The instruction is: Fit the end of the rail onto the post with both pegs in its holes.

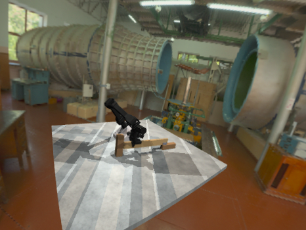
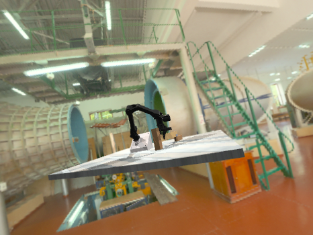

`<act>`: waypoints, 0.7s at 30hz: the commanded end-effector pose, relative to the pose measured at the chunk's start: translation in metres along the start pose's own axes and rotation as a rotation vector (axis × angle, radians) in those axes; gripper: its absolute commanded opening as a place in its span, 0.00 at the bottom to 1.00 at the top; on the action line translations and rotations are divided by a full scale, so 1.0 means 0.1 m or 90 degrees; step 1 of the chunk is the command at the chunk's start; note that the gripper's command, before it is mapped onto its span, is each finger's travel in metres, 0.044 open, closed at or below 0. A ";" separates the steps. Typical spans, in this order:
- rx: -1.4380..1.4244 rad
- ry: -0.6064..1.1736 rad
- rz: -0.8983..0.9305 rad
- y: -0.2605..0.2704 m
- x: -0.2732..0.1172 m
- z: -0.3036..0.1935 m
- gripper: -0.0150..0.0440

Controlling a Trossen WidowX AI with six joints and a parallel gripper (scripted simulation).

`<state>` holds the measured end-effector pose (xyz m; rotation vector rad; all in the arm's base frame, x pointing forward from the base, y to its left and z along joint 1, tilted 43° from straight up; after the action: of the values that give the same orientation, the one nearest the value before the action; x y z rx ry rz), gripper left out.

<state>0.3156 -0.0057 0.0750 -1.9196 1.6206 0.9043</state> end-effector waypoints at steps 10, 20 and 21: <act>0.000 -0.001 -0.003 -0.01 -0.01 0.01 0.25; 0.000 -0.001 -0.003 0.00 -0.01 -0.02 0.25; 0.000 -0.001 -0.003 0.00 -0.01 -0.02 0.25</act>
<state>0.3159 -0.0068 0.0753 -1.9171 1.6205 0.9034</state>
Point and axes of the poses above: the point midway between the two fingers, 35 mm back from their tips, its own x axis out along the fingers, its own y axis across the jaws, z = x × y, the point moved 5 cm from there along -x, back along the fingers, and after that the axes turned 15 degrees about -x, right-handed, at the moved point
